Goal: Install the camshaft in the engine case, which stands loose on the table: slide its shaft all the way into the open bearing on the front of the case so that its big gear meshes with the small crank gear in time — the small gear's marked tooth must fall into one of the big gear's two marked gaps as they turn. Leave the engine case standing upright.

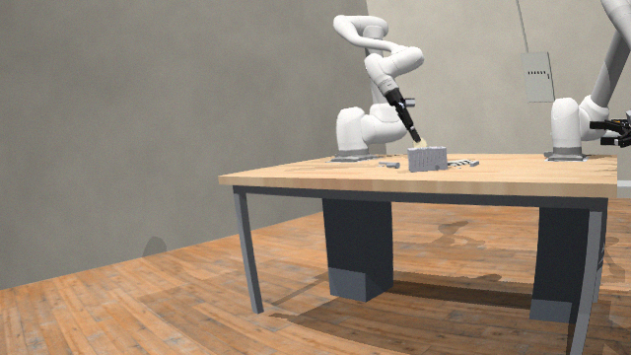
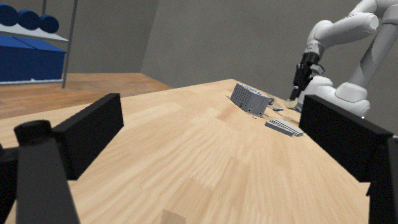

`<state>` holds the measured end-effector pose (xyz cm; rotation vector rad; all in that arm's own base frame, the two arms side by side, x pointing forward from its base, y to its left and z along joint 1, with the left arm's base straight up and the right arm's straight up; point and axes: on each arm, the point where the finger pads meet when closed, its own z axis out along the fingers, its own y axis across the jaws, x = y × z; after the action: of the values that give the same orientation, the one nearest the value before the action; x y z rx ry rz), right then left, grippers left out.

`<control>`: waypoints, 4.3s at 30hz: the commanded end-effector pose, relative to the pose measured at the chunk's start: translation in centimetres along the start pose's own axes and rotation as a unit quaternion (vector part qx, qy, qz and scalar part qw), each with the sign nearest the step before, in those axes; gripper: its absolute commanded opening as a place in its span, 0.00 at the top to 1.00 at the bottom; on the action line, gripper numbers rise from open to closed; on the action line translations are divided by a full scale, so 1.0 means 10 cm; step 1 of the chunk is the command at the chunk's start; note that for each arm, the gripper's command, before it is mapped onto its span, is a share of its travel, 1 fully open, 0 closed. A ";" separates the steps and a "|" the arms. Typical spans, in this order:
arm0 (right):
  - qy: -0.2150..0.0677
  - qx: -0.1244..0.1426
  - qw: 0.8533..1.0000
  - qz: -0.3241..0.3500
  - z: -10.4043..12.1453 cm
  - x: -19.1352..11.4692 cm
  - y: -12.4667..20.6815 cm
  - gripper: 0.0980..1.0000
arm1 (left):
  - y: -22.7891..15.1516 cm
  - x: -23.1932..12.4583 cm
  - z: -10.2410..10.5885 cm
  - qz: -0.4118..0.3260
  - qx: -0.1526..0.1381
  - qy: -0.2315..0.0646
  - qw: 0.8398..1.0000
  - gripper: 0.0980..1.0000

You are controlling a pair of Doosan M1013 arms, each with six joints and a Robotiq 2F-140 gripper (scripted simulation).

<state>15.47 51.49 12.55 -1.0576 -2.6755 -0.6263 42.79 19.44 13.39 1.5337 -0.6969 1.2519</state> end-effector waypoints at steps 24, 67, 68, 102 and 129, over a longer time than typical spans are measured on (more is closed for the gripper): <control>0.000 0.000 1.000 0.000 -0.19 0.07 0.07 0.95 | 0.00 0.01 0.00 0.000 0.000 0.000 1.000 0.00; 0.001 0.000 1.000 -0.010 -0.19 0.07 0.08 0.95 | 0.00 0.01 0.00 0.000 0.000 0.000 1.000 0.00; 0.001 0.000 1.000 -0.010 -0.19 0.07 0.08 0.95 | 0.00 0.01 0.00 0.000 0.000 0.000 1.000 0.00; 0.028 -0.001 0.979 -0.201 -0.21 0.06 0.19 0.95 | 0.00 0.01 0.00 0.000 0.000 0.000 1.000 0.00; 0.074 0.001 0.853 -0.517 -0.24 -0.02 0.38 0.95 | 0.00 0.01 0.00 0.000 0.000 0.000 1.000 0.00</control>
<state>17.92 52.61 15.60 0.3673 -2.9337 -0.7630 42.79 19.44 13.39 1.5337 -0.6969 1.2519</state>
